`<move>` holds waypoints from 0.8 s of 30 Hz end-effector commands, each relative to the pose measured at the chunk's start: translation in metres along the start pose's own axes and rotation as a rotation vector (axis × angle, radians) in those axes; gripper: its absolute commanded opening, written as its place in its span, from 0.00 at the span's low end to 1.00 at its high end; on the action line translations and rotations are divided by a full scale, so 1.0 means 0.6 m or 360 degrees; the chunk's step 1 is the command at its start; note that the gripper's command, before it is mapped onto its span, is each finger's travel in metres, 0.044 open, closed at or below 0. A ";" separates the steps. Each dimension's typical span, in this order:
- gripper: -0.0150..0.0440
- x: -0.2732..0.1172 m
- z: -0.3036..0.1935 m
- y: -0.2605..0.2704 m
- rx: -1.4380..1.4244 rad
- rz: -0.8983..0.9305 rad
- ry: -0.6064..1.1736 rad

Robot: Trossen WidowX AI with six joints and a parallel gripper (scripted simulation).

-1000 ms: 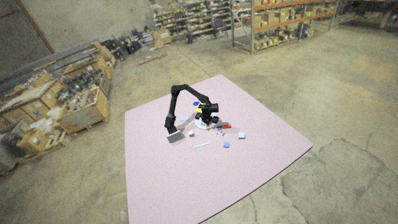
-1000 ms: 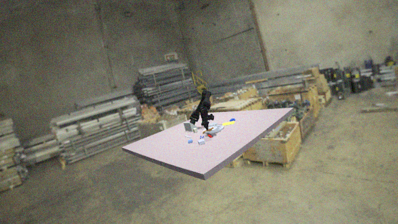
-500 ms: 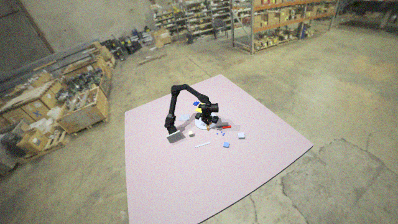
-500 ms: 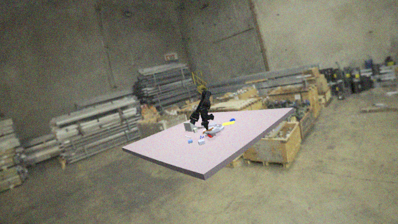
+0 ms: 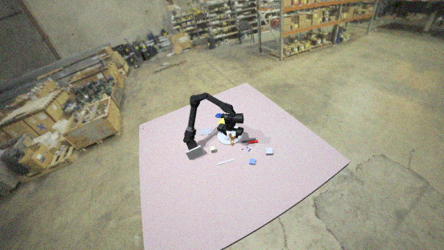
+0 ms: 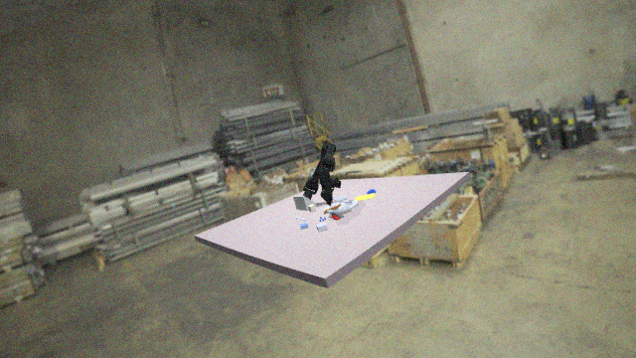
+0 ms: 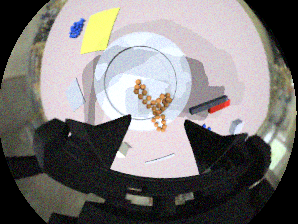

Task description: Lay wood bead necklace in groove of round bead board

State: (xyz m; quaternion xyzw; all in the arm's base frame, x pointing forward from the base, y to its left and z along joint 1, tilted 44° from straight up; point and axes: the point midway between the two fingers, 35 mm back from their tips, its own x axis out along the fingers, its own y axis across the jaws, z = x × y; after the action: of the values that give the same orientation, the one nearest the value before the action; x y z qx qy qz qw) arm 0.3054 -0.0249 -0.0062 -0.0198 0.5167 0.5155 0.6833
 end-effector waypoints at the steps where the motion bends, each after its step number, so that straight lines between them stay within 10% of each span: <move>1: 1.00 -0.001 -0.001 0.000 -0.0005 -0.0001 0.0008; 18: 1.00 -0.001 -0.001 0.000 -0.0005 -0.0001 0.0008; 24: 0.78 -0.016 -0.028 0.010 0.0078 -0.0001 0.0010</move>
State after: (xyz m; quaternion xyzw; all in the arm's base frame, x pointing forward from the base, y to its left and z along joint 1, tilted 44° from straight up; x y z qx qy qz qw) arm 0.2973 -0.0326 -0.0045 -0.0106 0.5248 0.5076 0.6832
